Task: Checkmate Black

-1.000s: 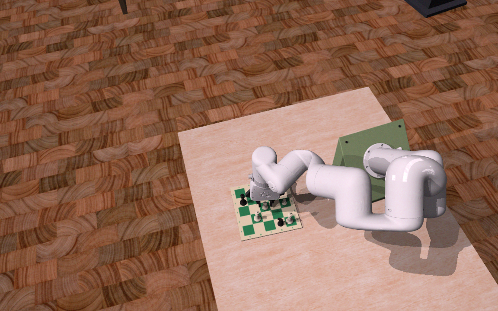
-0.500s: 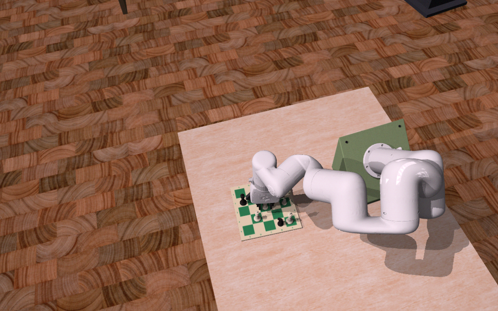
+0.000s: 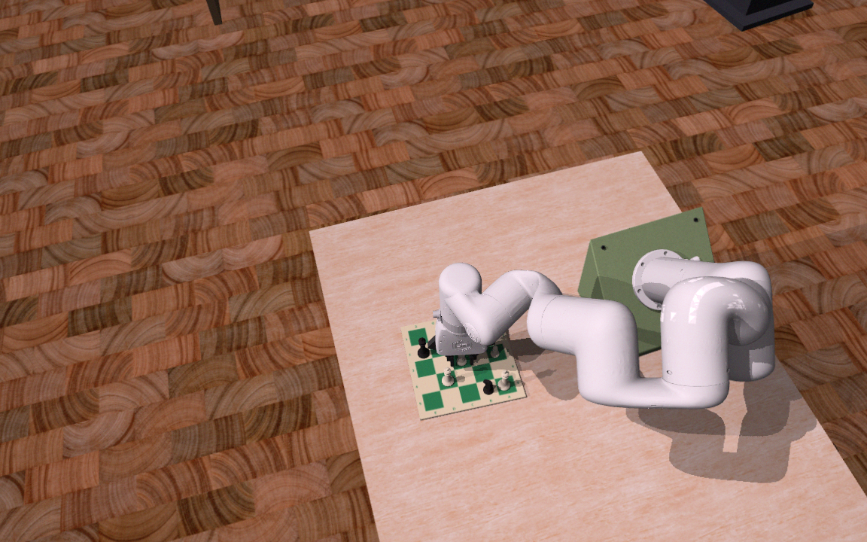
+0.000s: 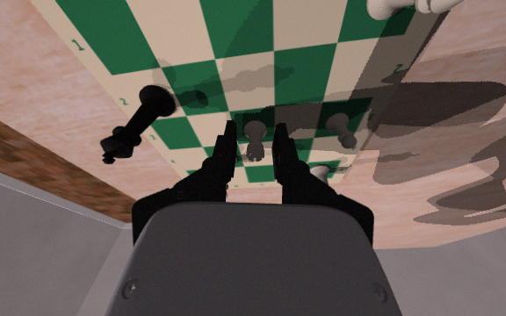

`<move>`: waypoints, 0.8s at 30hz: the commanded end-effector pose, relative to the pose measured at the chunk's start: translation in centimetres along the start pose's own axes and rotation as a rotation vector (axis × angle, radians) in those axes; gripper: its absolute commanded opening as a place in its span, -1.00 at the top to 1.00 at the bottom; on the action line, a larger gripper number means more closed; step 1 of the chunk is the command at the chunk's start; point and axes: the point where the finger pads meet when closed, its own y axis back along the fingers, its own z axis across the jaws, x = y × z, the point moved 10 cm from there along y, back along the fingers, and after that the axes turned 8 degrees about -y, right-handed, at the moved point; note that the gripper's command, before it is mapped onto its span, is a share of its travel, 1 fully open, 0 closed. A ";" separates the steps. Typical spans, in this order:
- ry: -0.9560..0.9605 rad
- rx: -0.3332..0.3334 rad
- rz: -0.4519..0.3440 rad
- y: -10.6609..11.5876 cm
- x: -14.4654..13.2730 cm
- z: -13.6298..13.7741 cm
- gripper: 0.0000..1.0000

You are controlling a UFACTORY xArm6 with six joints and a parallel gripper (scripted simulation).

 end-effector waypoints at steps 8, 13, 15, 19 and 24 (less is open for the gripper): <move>0.001 0.003 0.000 0.1 0.0 -0.1 0.25; 0.001 0.003 0.000 0.1 0.0 -0.1 0.25; 0.001 0.003 0.000 0.1 0.0 -0.1 0.25; 0.001 0.003 0.000 0.1 0.0 -0.1 0.25; 0.001 0.003 0.000 0.1 0.0 -0.1 1.00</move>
